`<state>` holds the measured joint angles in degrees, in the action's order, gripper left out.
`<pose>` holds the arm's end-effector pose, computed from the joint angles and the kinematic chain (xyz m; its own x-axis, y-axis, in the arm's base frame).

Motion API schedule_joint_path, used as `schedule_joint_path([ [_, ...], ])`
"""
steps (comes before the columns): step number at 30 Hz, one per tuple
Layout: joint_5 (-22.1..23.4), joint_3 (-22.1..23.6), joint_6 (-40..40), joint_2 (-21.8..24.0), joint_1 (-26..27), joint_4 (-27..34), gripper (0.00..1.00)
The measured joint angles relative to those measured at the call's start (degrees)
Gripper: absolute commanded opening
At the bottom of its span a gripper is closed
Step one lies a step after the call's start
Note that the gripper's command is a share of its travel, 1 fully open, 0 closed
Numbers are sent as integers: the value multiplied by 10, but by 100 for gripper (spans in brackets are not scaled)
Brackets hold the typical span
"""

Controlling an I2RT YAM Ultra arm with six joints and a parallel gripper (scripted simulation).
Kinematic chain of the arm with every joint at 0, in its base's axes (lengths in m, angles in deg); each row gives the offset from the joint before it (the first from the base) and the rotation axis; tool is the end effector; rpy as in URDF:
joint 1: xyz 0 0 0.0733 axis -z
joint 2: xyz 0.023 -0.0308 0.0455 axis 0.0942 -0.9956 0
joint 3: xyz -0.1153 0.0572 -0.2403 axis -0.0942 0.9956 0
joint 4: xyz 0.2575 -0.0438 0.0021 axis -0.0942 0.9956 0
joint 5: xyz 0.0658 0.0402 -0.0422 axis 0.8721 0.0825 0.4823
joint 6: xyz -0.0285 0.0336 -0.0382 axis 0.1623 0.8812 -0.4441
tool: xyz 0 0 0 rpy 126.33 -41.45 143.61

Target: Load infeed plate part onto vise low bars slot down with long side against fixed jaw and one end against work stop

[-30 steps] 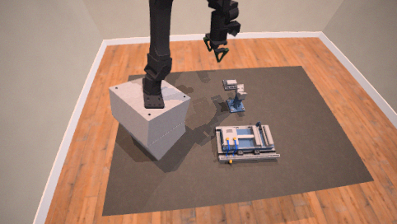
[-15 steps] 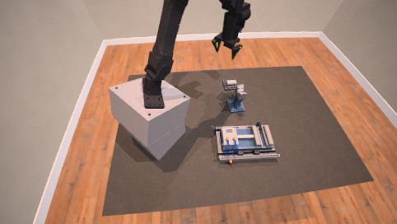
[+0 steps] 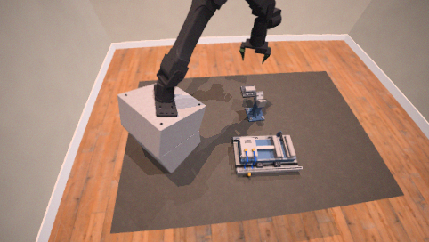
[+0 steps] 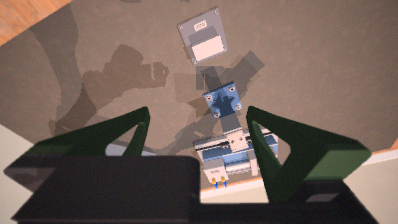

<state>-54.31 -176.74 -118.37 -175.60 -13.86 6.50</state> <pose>0.3829 0.1388 0.2710 -0.4565 -0.8115 -0.3648 -0.8203 0.5426 -0.1805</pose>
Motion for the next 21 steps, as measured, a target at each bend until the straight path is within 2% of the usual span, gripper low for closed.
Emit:
schedule_joint_path([
  [11, 10, -91, -170, -78, 16, 14, 100],
  [19, 14, -111, -215, -90, 17, 29, 100],
  [20, 14, -112, -217, -90, 17, 30, 81],
  [21, 14, -113, -219, -89, 17, 30, 81],
])
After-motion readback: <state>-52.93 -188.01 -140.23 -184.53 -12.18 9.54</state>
